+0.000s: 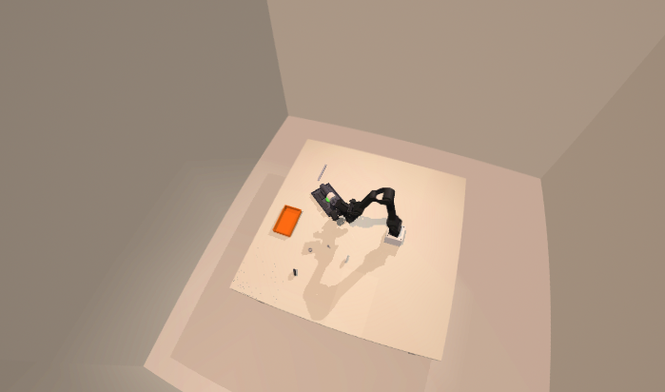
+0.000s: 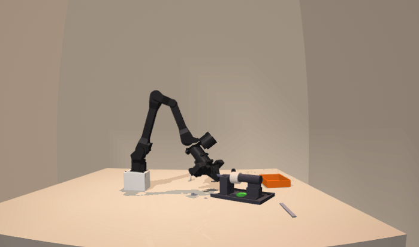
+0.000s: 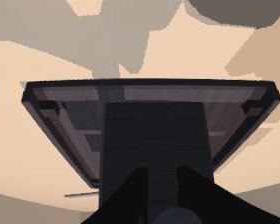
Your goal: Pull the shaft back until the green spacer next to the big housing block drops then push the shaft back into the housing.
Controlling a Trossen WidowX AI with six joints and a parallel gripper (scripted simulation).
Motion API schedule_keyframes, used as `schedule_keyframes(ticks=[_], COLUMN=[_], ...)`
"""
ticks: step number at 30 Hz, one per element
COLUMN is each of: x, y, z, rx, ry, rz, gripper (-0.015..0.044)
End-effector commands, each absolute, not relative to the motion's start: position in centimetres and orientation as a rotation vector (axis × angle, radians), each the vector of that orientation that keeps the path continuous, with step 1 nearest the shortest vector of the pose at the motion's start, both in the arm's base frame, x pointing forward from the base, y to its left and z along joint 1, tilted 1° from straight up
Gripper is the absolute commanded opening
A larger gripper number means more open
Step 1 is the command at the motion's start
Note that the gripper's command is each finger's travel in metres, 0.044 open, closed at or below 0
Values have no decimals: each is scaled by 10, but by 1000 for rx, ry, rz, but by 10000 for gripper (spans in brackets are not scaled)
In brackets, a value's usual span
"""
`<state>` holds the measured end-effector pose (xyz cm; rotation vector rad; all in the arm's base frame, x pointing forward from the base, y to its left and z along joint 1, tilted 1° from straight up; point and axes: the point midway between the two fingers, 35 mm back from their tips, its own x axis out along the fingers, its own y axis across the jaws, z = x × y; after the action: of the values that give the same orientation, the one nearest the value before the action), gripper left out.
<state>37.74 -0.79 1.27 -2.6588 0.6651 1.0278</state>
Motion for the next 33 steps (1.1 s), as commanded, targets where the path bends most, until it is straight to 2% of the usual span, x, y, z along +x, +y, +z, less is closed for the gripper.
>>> schedule_keyframes(ticks=[1, 33], x=[380, 383], y=[-9, -11], z=[14, 15], rx=[-2662, -2662], ry=[669, 670], rz=[1020, 1020], gripper=[0, 0])
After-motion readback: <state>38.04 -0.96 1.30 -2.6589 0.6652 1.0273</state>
